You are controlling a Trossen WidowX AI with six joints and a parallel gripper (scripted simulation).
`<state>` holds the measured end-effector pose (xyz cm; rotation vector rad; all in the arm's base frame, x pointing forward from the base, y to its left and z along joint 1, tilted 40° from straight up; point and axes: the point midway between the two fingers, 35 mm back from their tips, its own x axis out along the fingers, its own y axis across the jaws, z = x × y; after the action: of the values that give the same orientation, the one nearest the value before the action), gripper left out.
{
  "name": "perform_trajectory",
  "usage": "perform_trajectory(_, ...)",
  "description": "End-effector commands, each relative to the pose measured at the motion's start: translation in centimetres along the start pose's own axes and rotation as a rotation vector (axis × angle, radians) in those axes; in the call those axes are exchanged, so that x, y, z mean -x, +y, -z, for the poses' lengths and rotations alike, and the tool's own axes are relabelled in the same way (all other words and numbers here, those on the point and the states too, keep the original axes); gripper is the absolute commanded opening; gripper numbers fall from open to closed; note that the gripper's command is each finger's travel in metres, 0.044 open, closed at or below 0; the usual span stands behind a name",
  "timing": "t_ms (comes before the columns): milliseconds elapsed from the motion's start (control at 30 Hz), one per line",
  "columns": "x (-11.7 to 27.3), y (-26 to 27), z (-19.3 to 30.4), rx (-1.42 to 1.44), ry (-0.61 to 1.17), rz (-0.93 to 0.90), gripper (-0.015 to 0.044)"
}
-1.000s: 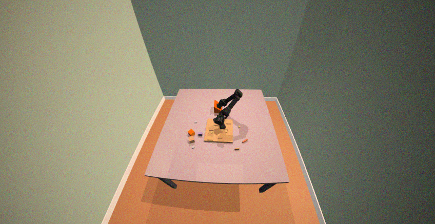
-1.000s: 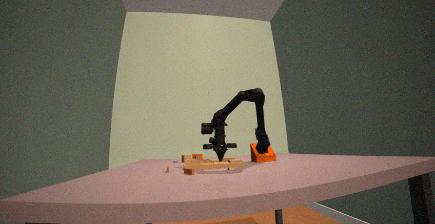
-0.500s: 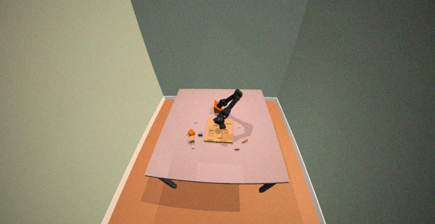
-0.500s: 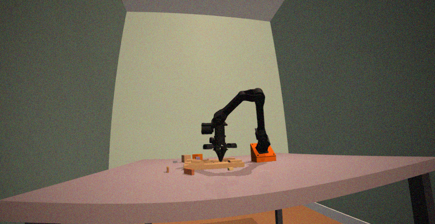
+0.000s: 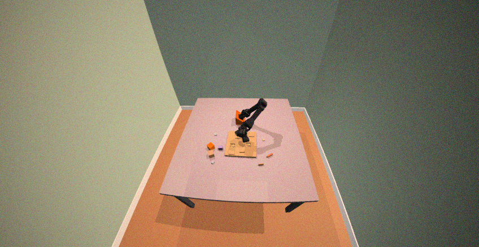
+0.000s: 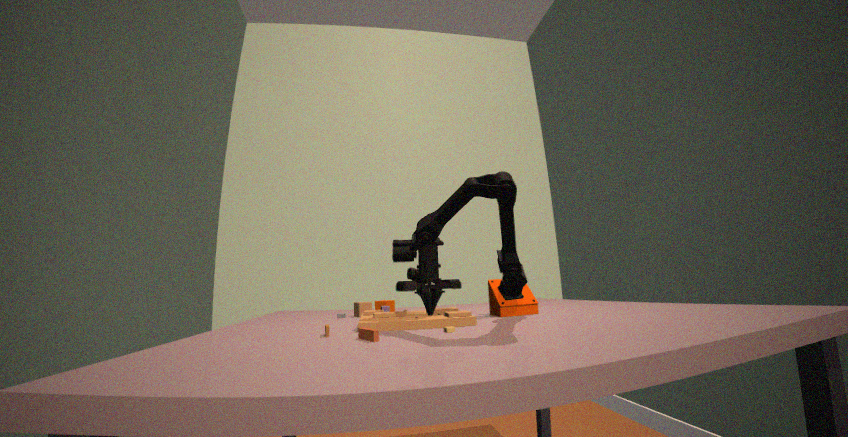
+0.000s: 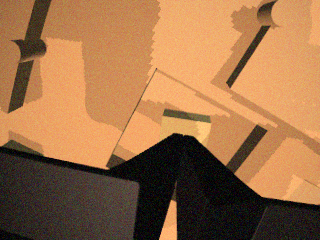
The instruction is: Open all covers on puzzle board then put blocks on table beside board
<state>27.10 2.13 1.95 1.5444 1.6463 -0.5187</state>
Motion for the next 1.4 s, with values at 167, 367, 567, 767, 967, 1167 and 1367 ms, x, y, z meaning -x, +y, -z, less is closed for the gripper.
perform_trajectory(167,0.0,0.0,0.0,0.009,0.0,0.0,0.0)
perform_trajectory(367,0.5,0.0,-0.1,0.012,0.003,0.0,0.0)
perform_trajectory(567,1.3,0.0,-0.2,0.017,0.008,0.001,0.0)
perform_trajectory(767,1.4,0.0,-0.2,0.018,0.008,0.001,0.0)
perform_trajectory(967,1.4,0.0,-0.2,0.018,0.008,0.001,0.0)
perform_trajectory(1167,1.4,0.0,-0.2,0.018,0.008,0.001,0.0)
perform_trajectory(1367,1.4,0.0,-0.2,0.018,0.008,0.001,0.0)
